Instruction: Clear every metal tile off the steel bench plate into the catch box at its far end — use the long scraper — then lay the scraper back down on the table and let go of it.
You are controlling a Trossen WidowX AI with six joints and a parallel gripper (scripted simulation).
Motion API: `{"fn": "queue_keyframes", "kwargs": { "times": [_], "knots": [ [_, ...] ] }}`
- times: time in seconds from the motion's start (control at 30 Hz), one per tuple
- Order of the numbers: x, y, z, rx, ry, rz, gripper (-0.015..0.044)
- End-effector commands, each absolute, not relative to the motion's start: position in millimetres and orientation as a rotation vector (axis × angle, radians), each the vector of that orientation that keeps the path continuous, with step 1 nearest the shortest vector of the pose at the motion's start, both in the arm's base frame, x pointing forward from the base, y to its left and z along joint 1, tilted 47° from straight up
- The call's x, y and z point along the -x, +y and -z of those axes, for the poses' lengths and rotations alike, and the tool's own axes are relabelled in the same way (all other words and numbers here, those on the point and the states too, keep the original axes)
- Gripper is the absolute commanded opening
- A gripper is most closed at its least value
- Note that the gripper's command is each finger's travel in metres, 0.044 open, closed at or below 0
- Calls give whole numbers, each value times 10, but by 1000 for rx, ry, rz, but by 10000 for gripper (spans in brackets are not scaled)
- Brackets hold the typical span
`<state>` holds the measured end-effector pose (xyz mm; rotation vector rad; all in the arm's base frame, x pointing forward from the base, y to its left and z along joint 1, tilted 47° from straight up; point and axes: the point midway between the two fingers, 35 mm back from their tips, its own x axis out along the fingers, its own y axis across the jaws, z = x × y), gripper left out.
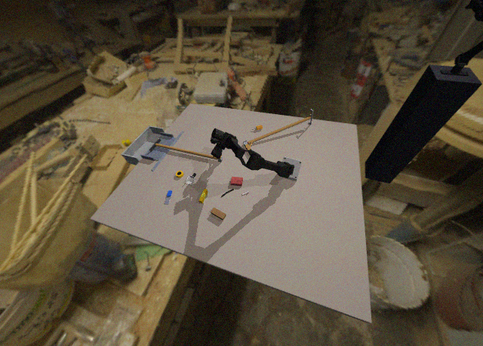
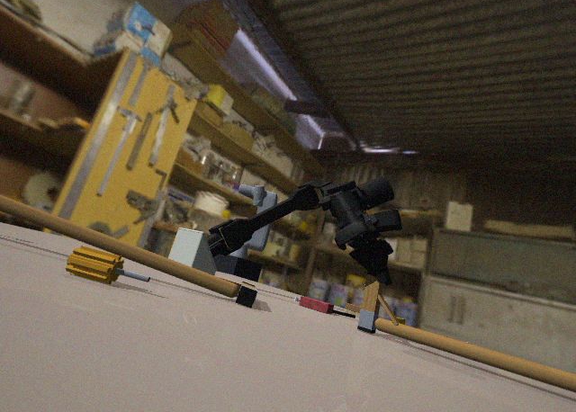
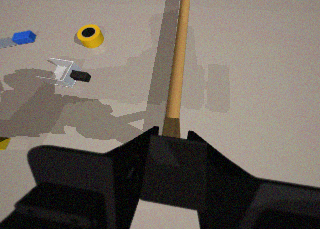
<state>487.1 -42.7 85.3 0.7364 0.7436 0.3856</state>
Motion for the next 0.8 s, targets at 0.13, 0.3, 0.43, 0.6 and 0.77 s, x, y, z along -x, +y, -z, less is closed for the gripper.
{"fn": "queue_keyframes", "kwargs": {
  "times": [0.13, 0.3, 0.43, 0.6, 0.77],
  "knots": [
    [-5014, -447, -894, -733, 734, -380, 0],
    [-5079, -442, -899, -734, 733, -380, 0],
    [-5130, -436, -903, -734, 733, -380, 0],
    [-5194, -429, -907, -734, 732, -381, 0],
    [-5156, -409, -877, -737, 741, -385, 0]
  ]
}}
